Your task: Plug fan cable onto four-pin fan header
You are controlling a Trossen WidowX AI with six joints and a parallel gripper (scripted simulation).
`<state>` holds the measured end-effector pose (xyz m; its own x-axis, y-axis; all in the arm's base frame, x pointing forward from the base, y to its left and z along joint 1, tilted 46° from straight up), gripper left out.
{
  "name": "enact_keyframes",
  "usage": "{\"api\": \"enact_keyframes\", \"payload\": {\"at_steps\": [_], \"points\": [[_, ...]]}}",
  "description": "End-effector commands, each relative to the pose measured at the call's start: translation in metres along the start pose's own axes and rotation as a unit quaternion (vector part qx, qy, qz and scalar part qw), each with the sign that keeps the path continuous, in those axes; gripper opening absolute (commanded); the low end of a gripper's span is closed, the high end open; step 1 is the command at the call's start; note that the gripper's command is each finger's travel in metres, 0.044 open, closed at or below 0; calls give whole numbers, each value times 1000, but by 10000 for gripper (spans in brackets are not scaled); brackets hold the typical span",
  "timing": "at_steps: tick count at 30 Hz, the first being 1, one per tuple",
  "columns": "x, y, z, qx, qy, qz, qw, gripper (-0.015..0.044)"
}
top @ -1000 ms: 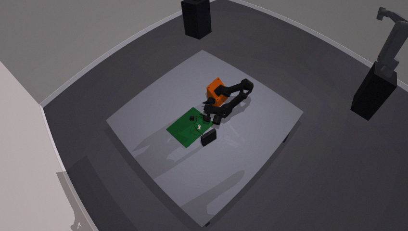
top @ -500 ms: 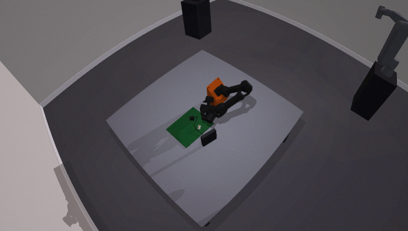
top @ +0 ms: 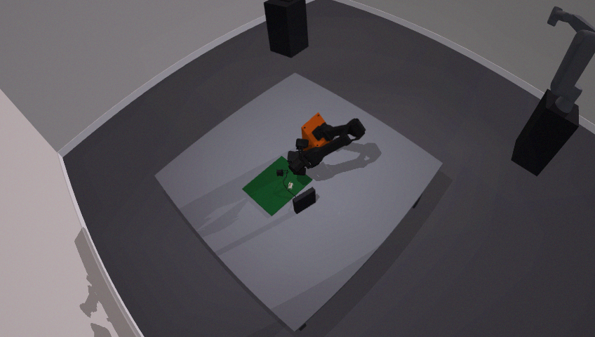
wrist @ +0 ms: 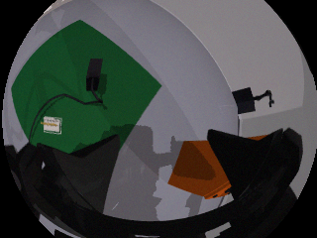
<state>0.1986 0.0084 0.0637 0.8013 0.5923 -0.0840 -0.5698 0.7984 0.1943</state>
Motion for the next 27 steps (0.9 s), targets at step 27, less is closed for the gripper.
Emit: {"api": "enact_keyframes", "payload": {"at_steps": [27], "points": [[-23, -58, 29, 189, -225, 68, 954, 440]]}}
Point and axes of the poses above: the point midway between the two fingers, 35 mm back from their tips, its own z axis back along the fingers, its own x axis across the jaws, y = z × x, the point moved 8 cm from there along z, back along the fingers, and after that the axes turned 6 degrees about -z, right-handed, at the moved point
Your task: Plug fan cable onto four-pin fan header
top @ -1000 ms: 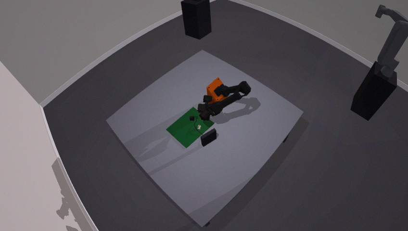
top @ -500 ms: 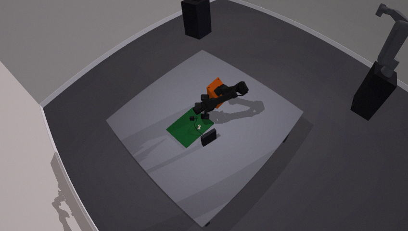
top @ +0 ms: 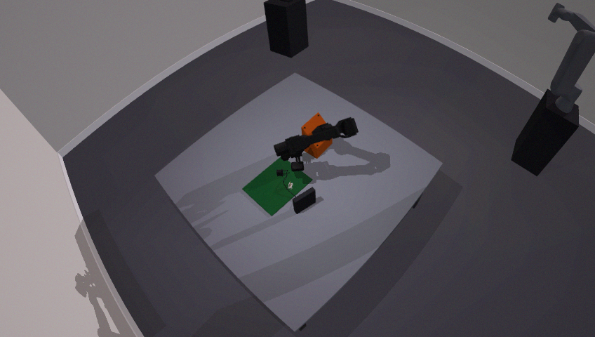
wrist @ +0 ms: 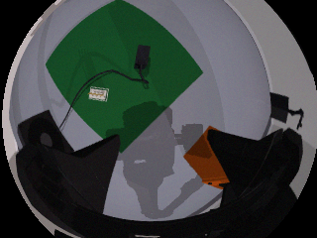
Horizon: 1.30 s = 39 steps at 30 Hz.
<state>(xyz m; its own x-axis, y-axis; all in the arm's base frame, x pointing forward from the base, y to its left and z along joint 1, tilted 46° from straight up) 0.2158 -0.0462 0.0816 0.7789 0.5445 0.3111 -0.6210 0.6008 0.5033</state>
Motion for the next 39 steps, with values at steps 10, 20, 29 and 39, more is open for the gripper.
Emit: {"api": "enact_keyframes", "payload": {"at_steps": [10, 20, 29, 39], "points": [[-5, -9, 15, 16, -68, 18, 997, 440], [-9, -73, 44, 16, -76, -35, 996, 440], [-15, -112, 56, 29, -98, -72, 992, 440], [5, -109, -35, 30, -99, -72, 992, 440]]}}
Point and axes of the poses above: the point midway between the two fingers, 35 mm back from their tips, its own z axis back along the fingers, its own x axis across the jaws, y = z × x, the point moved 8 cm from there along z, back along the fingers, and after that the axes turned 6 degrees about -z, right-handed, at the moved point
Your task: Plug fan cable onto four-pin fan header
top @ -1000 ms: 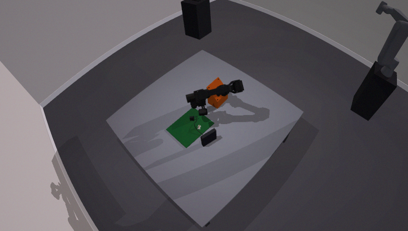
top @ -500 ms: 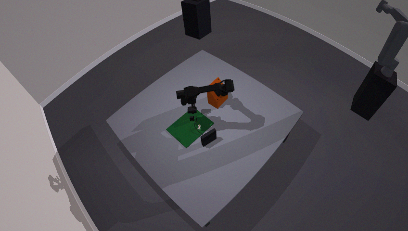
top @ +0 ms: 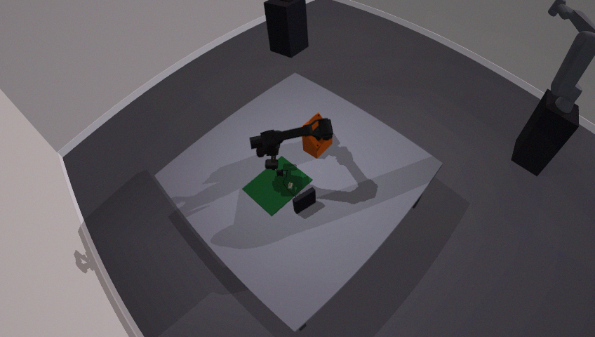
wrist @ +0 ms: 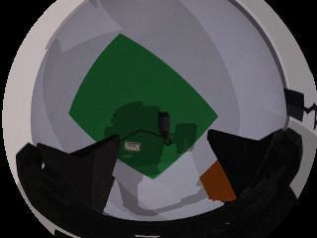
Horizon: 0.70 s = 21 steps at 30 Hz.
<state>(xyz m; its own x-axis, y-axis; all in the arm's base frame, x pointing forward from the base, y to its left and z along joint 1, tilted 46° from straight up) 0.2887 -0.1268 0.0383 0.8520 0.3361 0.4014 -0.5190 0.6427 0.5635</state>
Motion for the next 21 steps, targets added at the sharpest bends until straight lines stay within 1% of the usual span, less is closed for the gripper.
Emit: {"api": "enact_keyframes", "payload": {"at_steps": [1, 15, 21], "points": [[-7, 7, -59, 19, 4, -12, 1000, 440], [-7, 7, -61, 20, 4, -12, 1000, 440], [-7, 7, -68, 19, 4, -12, 1000, 440]]}}
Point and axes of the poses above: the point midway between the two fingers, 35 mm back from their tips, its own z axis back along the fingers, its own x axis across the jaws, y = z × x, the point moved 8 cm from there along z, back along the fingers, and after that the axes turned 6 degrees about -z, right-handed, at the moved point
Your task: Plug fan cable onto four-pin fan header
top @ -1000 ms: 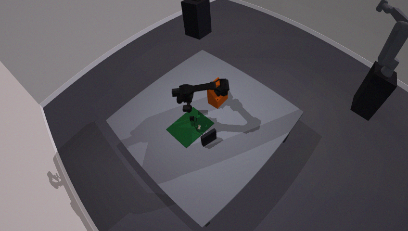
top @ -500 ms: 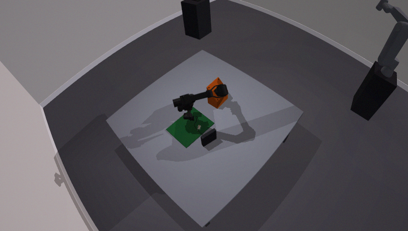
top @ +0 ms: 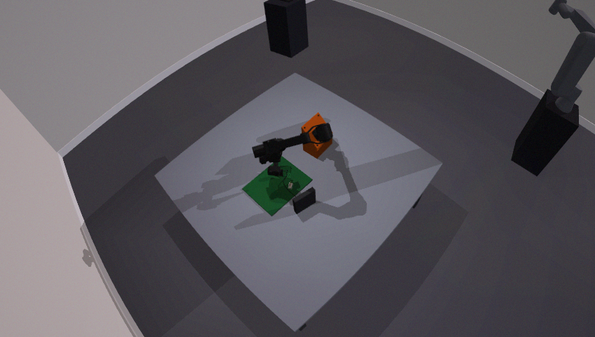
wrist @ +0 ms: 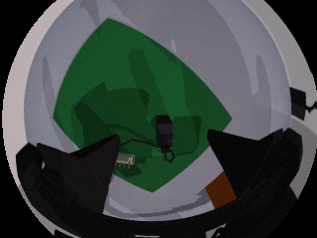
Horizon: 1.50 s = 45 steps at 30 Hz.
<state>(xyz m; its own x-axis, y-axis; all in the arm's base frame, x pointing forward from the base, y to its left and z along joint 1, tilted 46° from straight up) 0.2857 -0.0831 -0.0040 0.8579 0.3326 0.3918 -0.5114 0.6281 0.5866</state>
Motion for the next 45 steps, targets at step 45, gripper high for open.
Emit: {"api": "enact_keyframes", "payload": {"at_steps": [45], "points": [[-1, 2, -49, 4, 0, -1, 1000, 309]]}}
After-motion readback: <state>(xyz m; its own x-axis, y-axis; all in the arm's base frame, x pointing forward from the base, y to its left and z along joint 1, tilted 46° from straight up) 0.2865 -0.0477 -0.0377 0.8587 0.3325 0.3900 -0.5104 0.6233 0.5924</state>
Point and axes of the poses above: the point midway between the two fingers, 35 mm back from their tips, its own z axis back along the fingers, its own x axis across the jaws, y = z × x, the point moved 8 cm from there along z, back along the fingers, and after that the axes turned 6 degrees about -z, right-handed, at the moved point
